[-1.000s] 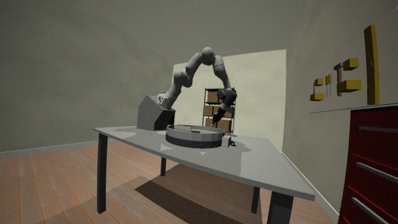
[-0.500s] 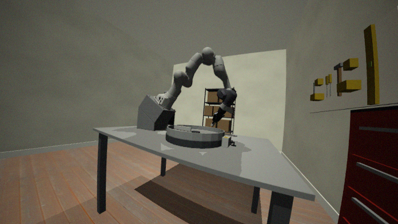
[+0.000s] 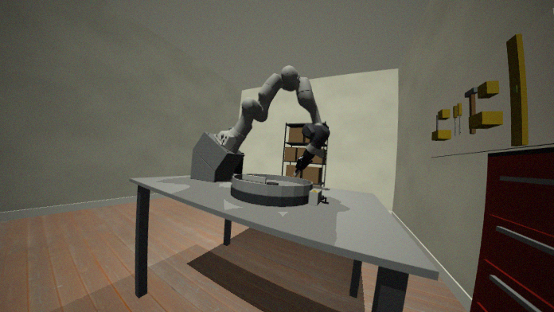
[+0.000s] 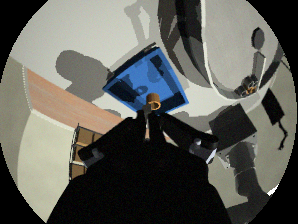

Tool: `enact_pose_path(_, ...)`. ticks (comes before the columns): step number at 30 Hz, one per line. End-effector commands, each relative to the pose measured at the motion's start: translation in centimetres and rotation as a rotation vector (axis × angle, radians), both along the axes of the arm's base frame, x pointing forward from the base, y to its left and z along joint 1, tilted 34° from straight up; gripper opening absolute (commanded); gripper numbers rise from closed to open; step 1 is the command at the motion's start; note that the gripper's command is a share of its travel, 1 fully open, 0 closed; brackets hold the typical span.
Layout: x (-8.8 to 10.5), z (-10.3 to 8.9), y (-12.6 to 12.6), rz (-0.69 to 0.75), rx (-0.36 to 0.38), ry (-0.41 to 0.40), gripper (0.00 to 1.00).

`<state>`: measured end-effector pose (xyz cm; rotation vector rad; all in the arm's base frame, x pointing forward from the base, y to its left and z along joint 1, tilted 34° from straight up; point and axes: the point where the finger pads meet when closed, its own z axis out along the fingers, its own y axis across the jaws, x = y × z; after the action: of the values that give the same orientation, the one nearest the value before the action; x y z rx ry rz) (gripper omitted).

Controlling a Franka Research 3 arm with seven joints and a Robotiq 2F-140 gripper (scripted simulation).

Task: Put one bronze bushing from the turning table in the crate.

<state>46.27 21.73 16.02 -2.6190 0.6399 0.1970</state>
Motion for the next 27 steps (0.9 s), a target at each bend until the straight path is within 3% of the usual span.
enact_pose_path(1, 0.0, -0.1, 0.3, 0.003, 0.003, 0.000, 0.00)
enact_pose_path(27, 1.8, -2.8, 0.6, 0.003, 0.003, 0.000, 0.00)
